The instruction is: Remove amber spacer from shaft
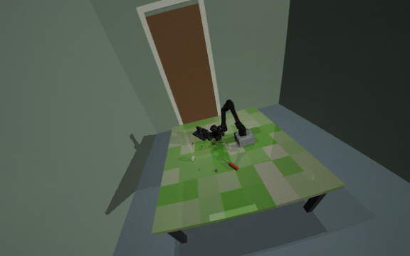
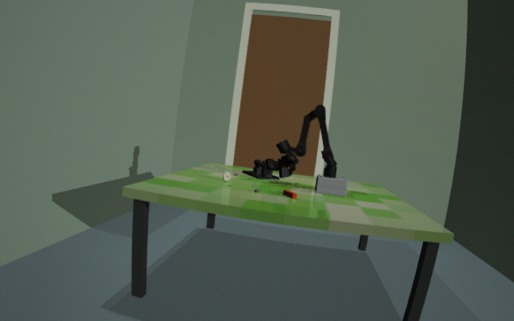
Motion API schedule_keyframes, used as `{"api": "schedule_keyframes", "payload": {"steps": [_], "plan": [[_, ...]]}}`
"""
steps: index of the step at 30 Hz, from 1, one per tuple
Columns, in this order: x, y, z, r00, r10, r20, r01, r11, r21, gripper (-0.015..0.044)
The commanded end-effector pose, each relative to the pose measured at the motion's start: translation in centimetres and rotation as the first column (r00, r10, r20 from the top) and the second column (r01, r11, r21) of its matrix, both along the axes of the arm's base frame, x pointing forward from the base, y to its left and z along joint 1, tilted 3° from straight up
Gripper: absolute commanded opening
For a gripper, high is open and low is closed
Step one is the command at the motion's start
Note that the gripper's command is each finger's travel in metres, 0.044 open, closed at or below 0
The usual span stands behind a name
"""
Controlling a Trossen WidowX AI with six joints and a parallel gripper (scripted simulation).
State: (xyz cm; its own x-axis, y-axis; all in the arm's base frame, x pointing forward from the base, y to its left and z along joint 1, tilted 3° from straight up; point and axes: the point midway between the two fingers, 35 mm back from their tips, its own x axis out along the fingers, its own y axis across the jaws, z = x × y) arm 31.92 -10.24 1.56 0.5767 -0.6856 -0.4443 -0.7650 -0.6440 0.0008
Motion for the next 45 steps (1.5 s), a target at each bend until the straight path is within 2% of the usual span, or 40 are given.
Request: {"api": "schedule_keyframes", "payload": {"steps": [1, 45], "plan": [[-0.07, 0.05, -0.01, 1.000, -0.002, 0.002, 0.002, 1.000, 0.003, 0.0000], [-0.38, 0.42, -0.05, 1.000, -0.002, 0.002, 0.002, 1.000, 0.003, 0.0000]]}}
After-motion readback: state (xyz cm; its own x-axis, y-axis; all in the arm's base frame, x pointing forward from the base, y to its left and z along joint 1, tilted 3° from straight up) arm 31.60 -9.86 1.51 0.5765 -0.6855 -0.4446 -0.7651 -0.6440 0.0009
